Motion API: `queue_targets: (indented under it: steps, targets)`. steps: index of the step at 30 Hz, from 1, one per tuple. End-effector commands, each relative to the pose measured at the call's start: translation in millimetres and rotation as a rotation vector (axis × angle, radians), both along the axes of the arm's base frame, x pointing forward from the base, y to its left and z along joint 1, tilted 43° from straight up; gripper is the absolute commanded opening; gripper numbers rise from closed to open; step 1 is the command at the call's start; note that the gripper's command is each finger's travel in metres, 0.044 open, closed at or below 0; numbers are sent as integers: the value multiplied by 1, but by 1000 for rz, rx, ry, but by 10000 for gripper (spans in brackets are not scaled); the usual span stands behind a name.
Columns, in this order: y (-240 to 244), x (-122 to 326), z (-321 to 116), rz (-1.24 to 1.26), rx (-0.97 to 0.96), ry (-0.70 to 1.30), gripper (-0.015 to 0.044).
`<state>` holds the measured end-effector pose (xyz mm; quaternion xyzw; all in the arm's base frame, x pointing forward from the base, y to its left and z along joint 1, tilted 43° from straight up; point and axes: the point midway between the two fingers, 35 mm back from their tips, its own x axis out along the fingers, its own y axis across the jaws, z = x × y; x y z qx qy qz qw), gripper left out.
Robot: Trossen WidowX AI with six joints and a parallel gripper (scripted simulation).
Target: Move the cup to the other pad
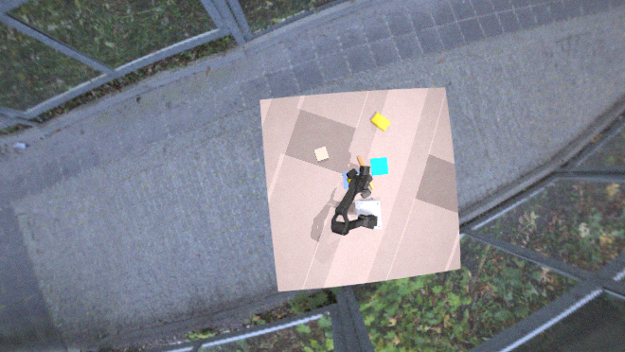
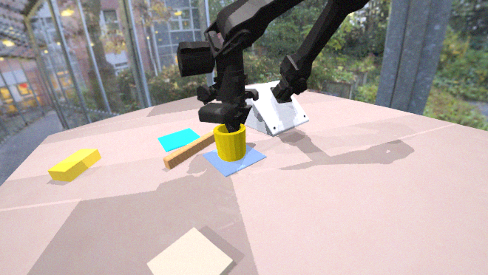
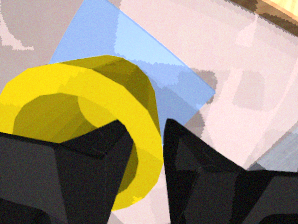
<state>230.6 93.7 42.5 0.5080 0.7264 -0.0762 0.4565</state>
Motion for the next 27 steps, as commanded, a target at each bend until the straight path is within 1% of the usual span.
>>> queue_targets:
  steps: [1,8,27]
  targets:
    - [0,0,0,0,0,0,53]
    - [0,0,0,0,0,0,0]
    - [-33,4,37,-2,2,5,0]
